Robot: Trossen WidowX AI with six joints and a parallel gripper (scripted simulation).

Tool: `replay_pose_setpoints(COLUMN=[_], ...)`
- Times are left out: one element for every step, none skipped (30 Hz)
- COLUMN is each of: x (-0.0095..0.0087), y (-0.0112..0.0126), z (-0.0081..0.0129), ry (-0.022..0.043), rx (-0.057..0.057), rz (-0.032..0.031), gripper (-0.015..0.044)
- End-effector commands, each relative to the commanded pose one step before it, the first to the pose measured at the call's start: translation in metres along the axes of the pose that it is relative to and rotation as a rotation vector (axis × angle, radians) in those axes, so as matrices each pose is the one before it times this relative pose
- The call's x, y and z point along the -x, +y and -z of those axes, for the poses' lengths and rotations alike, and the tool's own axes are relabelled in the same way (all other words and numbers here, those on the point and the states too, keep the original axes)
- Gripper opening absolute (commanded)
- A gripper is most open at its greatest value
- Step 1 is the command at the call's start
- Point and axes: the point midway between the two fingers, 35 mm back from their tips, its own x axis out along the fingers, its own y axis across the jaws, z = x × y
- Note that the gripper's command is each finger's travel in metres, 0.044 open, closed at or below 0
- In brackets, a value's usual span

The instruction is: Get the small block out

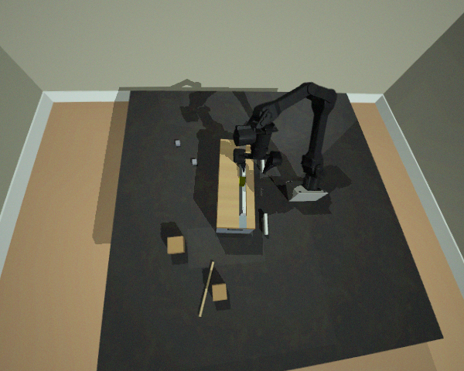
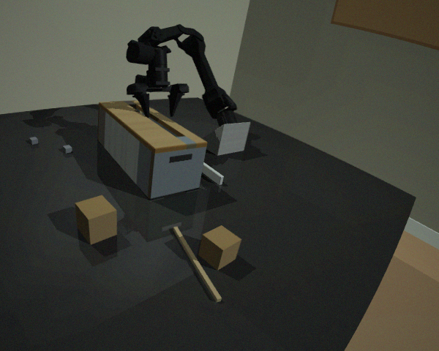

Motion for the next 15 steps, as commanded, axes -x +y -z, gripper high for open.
replay_pose_setpoints(x=[-0.00589,-0.00145,-0.00145,-0.00144,-0.00144,-0.00144,-0.00144,-0.00144,-0.00144,-0.00144,-0.00143,-0.00143,-0.00143,-0.00143,-0.00143], y=[0.00006,0.00006,0.00005,0.00004,0.00002,0.00001,0.0,-0.00001,-0.00002,-0.00003,-0.00004,-0.00005,-0.00006,-0.00007,-0.00008], z=[-0.00397,-0.00079,-0.00079,-0.00079,-0.0008,-0.0008,-0.0008,-0.0008,-0.00081,-0.00081,-0.00081,-0.00081,-0.00081,-0.00081,-0.00082], ry=[-0.00577,-0.00016,-0.00017,-0.00018,-0.00019,-0.0002,-0.00021,-0.00022,-0.00024,-0.00025,-0.00026,-0.00027,-0.00028,-0.00029,-0.0003], rx=[0.003,0.0,0.0,0.0,0.0,0.0,0.0,0.0,0.0,0.0,0.0,0.0,0.0,0.0,0.0], rz=[-0.0006,-0.00006,-0.00006,-0.00005,-0.00005,-0.00005,-0.00005,-0.00005,-0.00004,-0.00004,-0.00004,-0.00004,-0.00004,-0.00003,-0.00003], gripper=[0.04,0.04,0.04,0.04,0.04,0.04,0.04,0.04,0.04,0.04,0.04,0.04,0.04,0.04,0.04])
